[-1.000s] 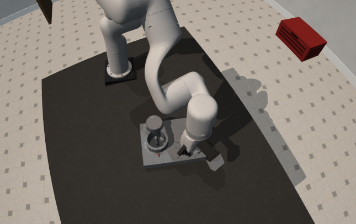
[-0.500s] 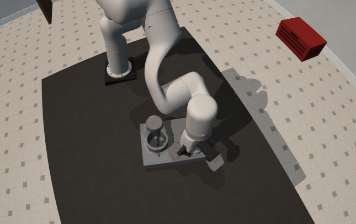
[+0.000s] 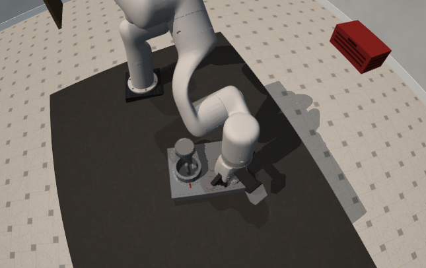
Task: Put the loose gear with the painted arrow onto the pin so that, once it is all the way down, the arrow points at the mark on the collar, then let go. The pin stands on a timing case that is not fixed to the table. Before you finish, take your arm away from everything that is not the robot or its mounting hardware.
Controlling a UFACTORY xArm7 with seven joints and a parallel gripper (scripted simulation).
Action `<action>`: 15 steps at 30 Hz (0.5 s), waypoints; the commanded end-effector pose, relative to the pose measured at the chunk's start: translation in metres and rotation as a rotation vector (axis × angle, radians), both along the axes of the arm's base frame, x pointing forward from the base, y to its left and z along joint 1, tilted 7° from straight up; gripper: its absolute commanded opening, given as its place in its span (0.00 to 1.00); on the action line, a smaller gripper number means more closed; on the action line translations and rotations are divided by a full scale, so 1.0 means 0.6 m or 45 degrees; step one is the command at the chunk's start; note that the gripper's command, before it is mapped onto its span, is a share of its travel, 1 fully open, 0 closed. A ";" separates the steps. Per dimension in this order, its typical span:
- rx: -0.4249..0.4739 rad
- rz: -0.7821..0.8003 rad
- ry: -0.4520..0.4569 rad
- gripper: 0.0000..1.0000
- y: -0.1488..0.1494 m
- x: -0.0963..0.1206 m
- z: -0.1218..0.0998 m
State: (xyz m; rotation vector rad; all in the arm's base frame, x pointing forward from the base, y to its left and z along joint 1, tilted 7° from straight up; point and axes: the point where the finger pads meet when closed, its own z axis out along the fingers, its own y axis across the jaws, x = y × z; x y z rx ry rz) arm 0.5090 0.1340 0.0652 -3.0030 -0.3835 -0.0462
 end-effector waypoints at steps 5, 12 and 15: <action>0.003 0.001 -0.014 0.00 0.000 0.005 0.024; 0.003 0.001 -0.014 0.00 -0.002 0.005 0.048; 0.003 0.001 -0.014 0.00 -0.003 0.005 0.051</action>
